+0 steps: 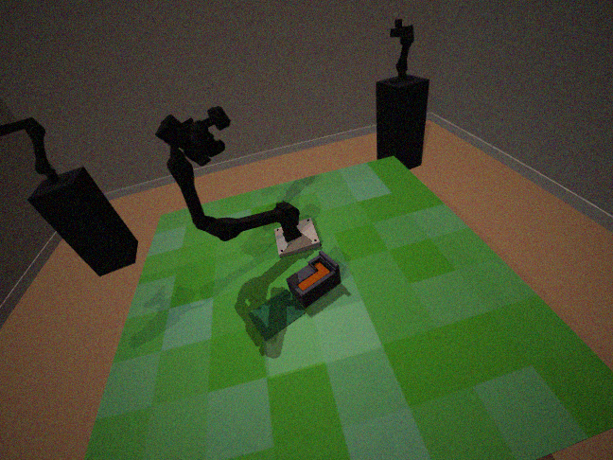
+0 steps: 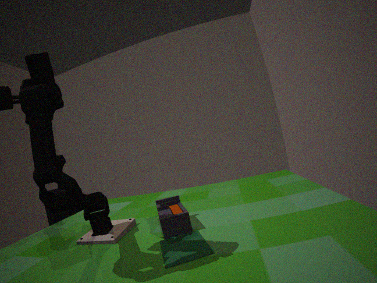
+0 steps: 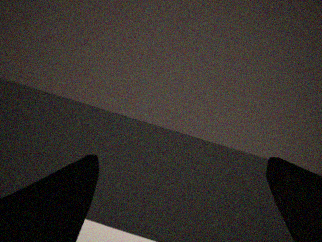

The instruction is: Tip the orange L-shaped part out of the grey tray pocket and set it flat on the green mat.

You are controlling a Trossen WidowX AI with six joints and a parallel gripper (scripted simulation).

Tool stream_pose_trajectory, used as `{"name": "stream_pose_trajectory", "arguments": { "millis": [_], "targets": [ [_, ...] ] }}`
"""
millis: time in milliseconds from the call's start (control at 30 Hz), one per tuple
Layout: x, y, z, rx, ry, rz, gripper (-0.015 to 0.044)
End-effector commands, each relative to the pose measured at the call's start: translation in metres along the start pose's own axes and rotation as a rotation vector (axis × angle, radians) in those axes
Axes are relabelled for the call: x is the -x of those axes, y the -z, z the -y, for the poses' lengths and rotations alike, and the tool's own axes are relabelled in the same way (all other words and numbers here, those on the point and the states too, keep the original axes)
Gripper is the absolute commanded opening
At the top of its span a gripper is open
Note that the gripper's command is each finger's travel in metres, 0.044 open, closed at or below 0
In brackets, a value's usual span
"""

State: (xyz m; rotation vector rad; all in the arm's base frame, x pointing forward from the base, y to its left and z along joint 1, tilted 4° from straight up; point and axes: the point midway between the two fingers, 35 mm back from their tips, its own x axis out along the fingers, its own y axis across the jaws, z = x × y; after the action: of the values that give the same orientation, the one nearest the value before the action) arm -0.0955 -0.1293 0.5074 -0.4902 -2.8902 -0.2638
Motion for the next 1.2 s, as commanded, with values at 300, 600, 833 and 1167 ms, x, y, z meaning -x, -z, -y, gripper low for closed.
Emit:
{"name": "stream_pose_trajectory", "arguments": {
  "millis": [300,600,833,1167],
  "targets": [
    [-0.048,-0.025,-0.102,-0.505,-0.384,0.047,0.018],
    [-0.031,-0.09,-0.263,-1.279,-1.05,-0.183,0.018],
    [0.049,-0.146,-0.347,-1.73,-1.528,-0.651,0.018],
    [0.216,-0.23,-0.367,-2.028,-2.035,-1.954,0.018]
  ]
}}
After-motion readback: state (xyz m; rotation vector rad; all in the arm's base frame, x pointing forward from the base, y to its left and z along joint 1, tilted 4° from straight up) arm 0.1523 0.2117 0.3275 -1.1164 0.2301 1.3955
